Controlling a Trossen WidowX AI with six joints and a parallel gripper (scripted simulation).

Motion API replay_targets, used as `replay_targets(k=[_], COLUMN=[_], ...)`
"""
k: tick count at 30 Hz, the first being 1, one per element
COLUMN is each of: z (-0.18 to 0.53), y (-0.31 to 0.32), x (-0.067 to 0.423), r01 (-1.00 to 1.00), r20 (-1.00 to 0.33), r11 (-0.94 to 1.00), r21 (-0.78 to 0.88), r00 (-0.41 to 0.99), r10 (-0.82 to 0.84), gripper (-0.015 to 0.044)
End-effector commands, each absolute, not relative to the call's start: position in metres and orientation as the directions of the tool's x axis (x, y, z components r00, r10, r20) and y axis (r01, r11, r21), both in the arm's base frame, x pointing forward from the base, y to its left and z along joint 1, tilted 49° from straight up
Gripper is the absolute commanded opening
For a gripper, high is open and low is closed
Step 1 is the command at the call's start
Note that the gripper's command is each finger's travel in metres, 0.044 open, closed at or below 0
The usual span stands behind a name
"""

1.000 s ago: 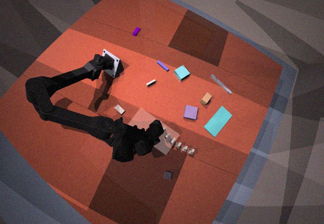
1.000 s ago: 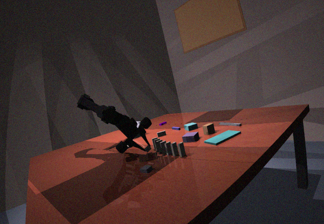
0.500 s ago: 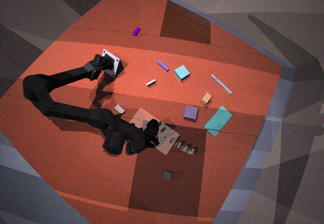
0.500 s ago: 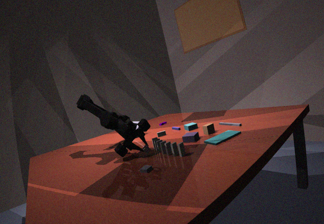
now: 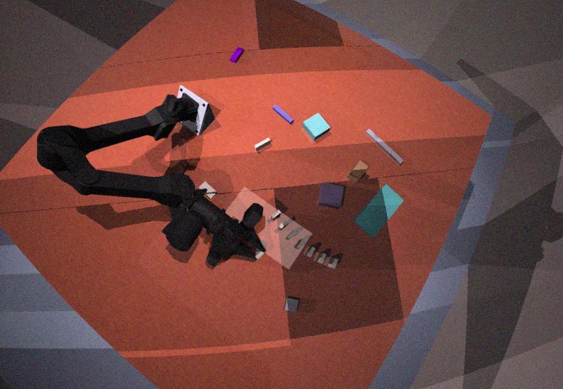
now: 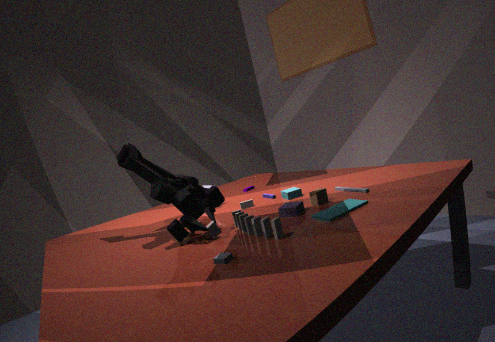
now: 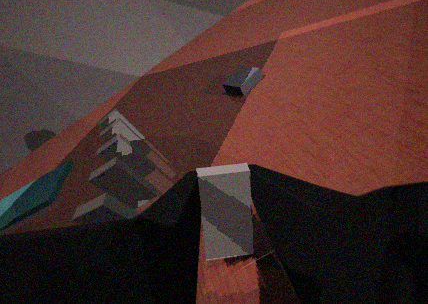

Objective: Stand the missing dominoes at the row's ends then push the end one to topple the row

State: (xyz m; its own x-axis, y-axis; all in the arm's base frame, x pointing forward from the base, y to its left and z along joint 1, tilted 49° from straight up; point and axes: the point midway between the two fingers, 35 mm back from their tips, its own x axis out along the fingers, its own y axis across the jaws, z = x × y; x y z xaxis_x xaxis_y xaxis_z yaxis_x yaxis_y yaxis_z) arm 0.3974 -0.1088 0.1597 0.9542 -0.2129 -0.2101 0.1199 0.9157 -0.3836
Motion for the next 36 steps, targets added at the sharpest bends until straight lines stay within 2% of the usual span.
replay_targets(k=[1, 25, 36], z=[0.165, 0.198, 0.199], y=[-0.111, -0.105, -0.104], x=[0.386, 0.303, 0.301], r01=[0.12, 0.249, 0.254], r20=[-0.143, 0.218, 0.227], r11=[0.894, 0.649, 0.639], r21=[-0.433, -0.719, -0.726], r00=[0.969, 0.967, 0.966], r10=[-0.2, -0.129, -0.126], gripper=[0.0107, 0.0107, 0.0107])
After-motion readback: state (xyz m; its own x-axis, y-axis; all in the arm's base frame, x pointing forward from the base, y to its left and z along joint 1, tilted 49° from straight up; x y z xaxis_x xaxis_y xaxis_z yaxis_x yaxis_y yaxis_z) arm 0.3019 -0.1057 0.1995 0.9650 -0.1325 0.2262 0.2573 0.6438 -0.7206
